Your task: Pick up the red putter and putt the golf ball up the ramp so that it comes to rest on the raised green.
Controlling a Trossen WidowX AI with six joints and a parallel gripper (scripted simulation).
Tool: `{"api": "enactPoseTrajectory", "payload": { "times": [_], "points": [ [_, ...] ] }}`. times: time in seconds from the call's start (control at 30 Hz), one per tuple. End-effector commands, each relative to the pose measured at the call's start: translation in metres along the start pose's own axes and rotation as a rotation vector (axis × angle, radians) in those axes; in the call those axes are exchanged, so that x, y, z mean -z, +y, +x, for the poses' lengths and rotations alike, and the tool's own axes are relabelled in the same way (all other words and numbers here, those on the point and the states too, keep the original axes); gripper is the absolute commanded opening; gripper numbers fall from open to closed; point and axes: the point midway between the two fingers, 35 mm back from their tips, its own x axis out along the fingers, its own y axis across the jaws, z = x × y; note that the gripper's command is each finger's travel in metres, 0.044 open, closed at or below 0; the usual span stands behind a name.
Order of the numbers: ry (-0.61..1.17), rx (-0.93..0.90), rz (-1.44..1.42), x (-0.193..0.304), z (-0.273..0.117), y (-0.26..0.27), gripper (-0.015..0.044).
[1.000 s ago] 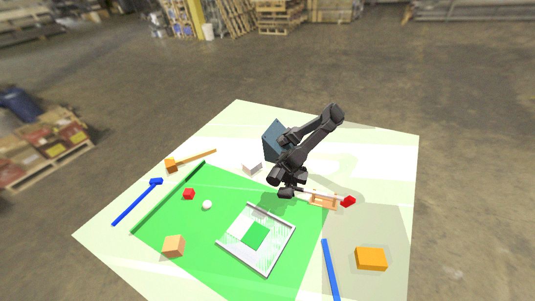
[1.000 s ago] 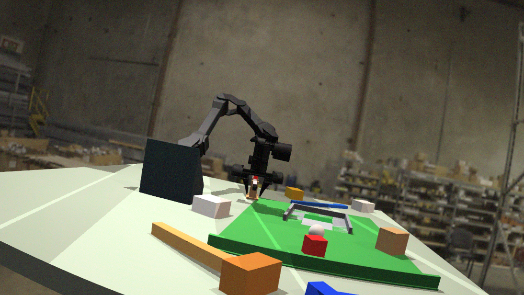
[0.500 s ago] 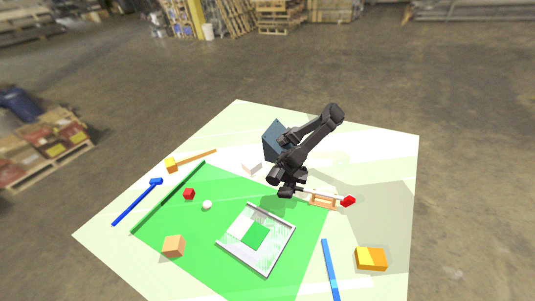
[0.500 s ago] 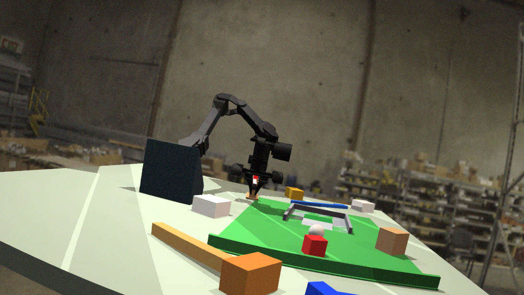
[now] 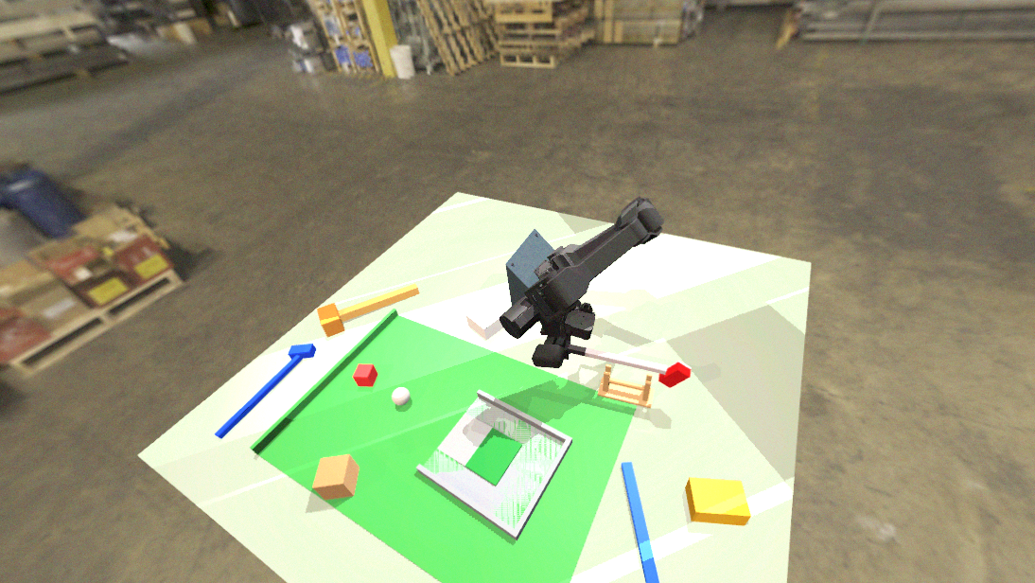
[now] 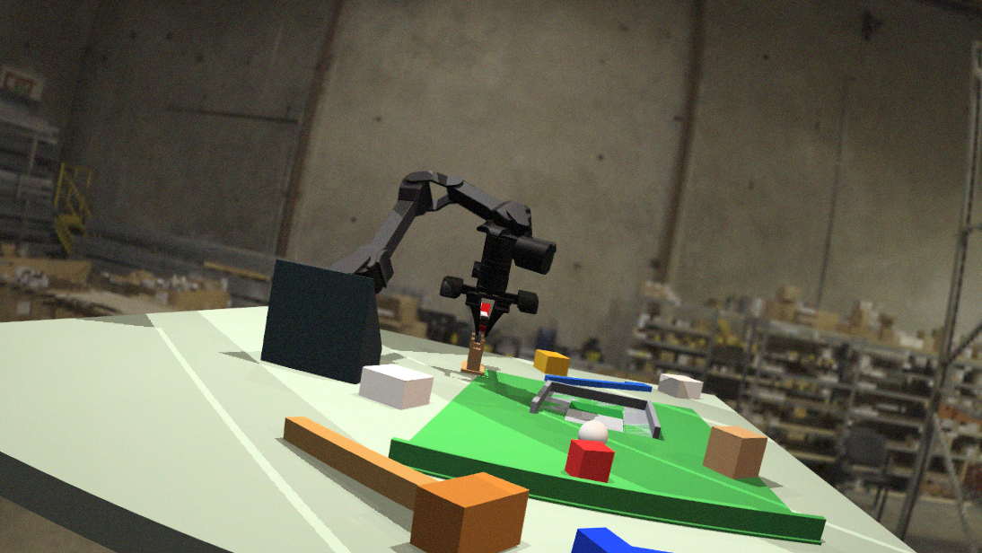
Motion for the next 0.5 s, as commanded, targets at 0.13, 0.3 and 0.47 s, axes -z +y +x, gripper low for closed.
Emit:
{"api": "enactPoseTrajectory", "payload": {
  "times": [0.13, 0.3, 0.47],
  "points": [
    [-0.015, 0.006, -0.005, -0.013, -0.035, 0.002, 0.0000],
    [-0.001, 0.008, 0.046, -0.003, -0.033, -0.001, 0.0000],
    [0.030, 0.023, 0.205, 0.024, -0.044, -0.012, 0.0000]
  ]
}}
